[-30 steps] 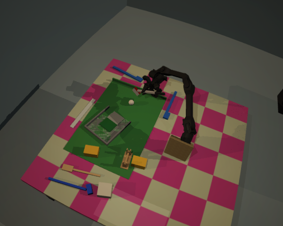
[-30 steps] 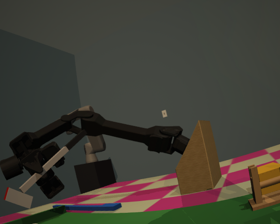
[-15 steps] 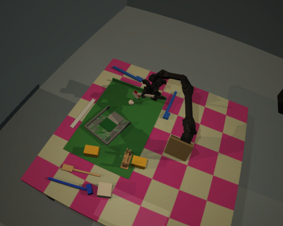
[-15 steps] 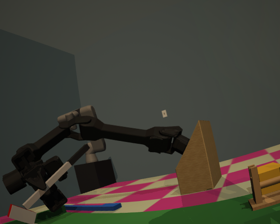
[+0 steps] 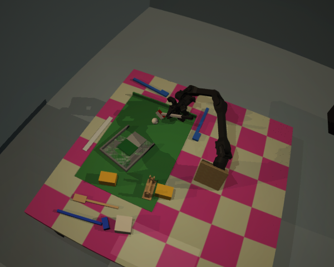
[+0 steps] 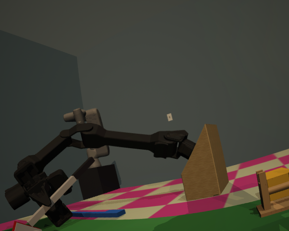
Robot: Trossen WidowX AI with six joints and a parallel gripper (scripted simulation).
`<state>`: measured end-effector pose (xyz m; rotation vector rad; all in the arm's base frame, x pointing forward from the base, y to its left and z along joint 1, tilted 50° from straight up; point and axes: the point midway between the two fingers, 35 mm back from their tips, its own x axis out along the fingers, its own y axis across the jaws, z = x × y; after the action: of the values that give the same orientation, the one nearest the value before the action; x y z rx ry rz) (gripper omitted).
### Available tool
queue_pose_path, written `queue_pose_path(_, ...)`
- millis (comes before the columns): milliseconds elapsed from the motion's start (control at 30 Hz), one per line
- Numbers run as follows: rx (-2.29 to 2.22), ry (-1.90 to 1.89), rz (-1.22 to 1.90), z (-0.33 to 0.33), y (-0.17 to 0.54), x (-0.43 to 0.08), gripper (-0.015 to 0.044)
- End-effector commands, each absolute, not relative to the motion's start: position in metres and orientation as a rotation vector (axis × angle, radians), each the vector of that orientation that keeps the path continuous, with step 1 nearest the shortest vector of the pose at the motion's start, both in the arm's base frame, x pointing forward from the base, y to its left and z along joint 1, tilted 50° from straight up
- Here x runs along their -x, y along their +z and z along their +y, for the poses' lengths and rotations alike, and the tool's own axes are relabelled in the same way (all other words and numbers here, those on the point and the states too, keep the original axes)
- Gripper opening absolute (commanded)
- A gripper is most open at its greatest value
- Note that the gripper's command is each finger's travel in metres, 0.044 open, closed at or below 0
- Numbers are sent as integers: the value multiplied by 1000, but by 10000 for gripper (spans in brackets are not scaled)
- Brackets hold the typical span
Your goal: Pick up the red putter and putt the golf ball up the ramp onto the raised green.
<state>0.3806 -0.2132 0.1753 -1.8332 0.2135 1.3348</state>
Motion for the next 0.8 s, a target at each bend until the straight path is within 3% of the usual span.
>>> queue_pose_path(0,1834,1336,212,-212,176,-381,0)
queue_pose_path(767,1844,1331,201,-233,197,-373,0)
